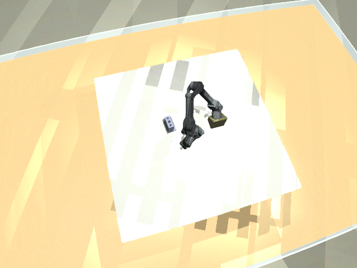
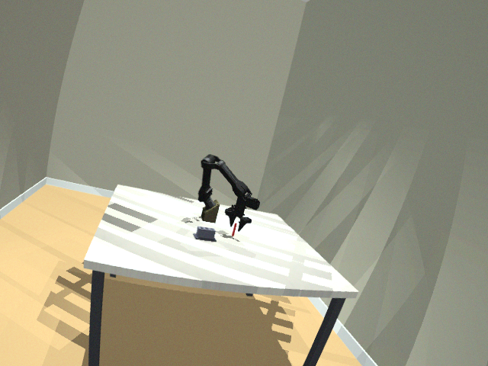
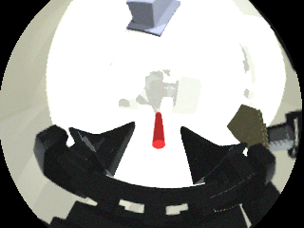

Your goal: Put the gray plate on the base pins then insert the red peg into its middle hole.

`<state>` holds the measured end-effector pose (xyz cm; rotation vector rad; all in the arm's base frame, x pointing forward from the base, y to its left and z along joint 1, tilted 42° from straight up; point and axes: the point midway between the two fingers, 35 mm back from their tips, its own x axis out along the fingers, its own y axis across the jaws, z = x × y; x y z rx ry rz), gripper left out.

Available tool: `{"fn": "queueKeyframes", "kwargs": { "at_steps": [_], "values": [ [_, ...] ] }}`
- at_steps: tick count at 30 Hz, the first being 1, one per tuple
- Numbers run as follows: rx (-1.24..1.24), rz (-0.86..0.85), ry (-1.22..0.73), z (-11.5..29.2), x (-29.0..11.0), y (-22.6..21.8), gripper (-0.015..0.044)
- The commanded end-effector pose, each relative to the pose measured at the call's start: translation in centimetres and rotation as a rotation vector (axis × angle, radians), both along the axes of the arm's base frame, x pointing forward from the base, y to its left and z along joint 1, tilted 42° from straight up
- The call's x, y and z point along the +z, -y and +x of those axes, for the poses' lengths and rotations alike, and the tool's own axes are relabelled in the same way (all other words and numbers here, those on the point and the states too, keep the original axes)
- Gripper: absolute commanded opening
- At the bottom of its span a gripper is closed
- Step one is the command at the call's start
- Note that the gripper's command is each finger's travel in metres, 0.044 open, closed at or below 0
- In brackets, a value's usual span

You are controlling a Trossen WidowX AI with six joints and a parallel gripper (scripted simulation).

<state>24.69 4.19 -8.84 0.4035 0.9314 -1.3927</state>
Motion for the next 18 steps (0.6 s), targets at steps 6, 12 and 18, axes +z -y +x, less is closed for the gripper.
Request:
{"fn": "queueKeyframes", "kwargs": {
  "at_steps": [6,12,18],
  "values": [
    [0.005,-0.005,-0.002,-0.04,-0.02,0.13,0.0099],
    [0.005,-0.005,-0.002,-0.04,-0.02,0.13,0.0020],
    [0.005,-0.005,-0.002,0.00,0.08,0.02,0.0000]
  ]
}}
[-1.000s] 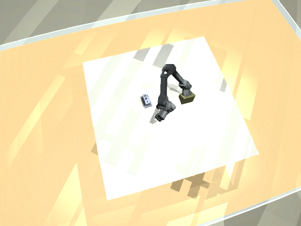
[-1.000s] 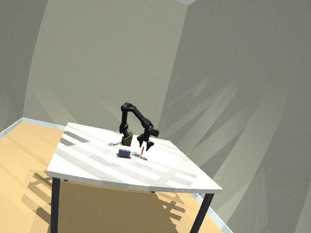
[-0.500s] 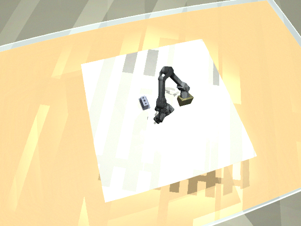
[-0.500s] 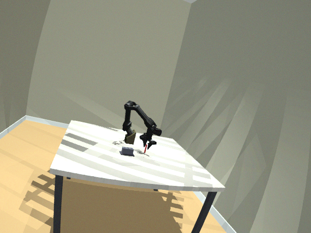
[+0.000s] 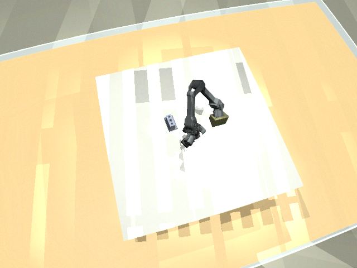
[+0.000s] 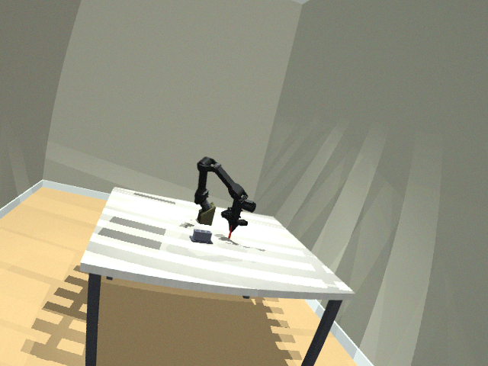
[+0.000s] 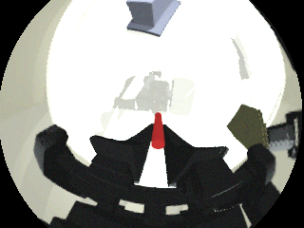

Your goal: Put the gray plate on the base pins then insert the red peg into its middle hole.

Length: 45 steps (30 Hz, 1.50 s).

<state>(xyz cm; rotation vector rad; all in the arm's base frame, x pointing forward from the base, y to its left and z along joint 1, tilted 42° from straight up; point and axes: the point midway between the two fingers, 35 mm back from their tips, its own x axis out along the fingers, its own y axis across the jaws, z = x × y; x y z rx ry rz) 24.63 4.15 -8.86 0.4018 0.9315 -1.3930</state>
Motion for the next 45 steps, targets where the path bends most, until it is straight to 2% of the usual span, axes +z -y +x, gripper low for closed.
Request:
{"fn": "queueKeyframes", "kwargs": {
  "at_steps": [1,27,45],
  "values": [
    [0.004,-0.004,-0.001,0.1,0.2,-0.1,0.0000],
    [0.005,0.001,-0.001,1.5,5.8,-5.5,0.0000],
    [0.014,0.012,-0.002,4.3,7.7,-2.5,0.0000]
  ]
}}
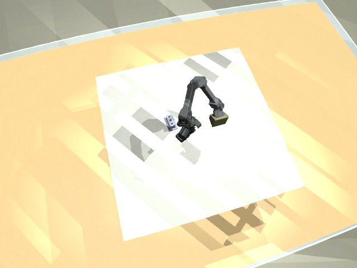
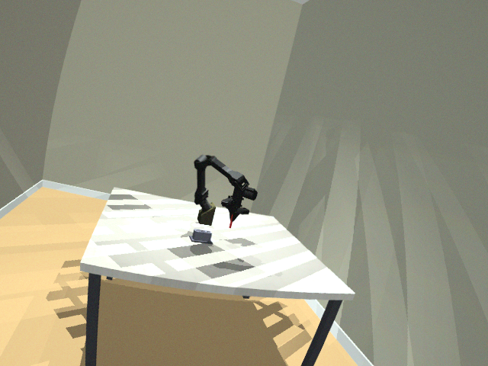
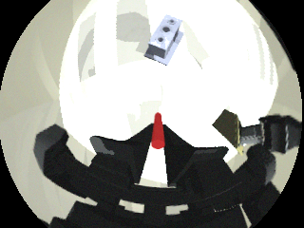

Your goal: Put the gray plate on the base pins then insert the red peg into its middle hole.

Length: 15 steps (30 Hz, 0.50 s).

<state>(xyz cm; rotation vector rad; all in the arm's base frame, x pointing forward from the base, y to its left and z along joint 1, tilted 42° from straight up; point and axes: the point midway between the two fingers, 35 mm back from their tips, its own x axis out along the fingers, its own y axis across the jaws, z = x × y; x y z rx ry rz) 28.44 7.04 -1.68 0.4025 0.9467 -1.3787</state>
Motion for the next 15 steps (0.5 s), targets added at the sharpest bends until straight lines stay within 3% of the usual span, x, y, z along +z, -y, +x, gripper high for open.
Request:
{"fn": "queueKeyframes", "kwargs": {
  "at_steps": [1,15],
  "values": [
    [0.003,0.000,0.004,0.7,0.6,0.6,0.0000],
    [0.004,0.005,0.006,2.8,2.9,3.3,0.0000]
  ]
}}
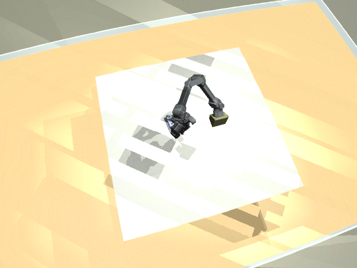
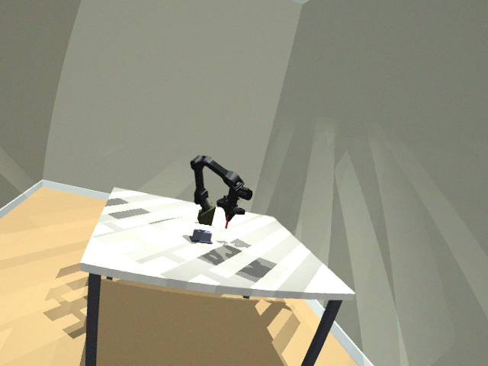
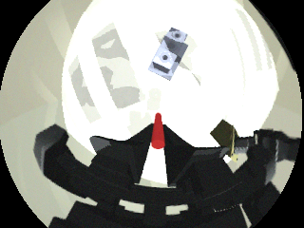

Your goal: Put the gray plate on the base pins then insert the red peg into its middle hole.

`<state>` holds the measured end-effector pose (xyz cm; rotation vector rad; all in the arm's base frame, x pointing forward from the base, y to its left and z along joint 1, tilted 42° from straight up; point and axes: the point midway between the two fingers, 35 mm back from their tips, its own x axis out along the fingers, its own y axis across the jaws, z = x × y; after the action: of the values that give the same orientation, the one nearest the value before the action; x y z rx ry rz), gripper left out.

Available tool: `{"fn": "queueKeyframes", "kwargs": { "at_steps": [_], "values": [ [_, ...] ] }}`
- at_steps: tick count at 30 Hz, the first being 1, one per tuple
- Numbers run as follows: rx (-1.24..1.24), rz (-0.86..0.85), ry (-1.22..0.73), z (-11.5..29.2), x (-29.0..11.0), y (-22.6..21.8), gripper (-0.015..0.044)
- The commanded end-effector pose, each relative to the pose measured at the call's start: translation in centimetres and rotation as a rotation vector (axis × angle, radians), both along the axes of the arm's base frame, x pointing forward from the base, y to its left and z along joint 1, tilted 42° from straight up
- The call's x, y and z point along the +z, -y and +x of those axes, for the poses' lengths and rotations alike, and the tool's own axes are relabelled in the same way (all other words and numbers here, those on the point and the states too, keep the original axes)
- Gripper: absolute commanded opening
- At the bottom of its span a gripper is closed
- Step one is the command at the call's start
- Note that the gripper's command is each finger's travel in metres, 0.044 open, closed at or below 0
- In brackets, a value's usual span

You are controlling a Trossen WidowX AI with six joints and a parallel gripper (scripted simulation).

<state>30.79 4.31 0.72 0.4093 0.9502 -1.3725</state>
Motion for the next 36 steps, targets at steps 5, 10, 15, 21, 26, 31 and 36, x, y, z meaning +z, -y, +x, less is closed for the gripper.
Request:
{"fn": "queueKeyframes", "kwargs": {
  "at_steps": [5,10,15,21,26,31,36],
  "values": [
    [0.002,-0.003,0.004,1.0,1.4,1.6,0.0000],
    [0.002,-0.004,0.005,1.5,2.3,2.7,0.0000],
    [0.002,-0.006,0.006,2.0,3.2,3.9,0.0000],
    [0.000,-0.009,0.008,2.4,4.4,5.3,0.0000],
    [-0.002,-0.013,0.009,2.7,5.3,6.5,0.0000],
    [-0.003,-0.018,0.009,3.0,6.3,7.7,0.0000],
    [-0.005,-0.024,0.008,3.2,7.2,8.9,0.0000]
  ]
}}
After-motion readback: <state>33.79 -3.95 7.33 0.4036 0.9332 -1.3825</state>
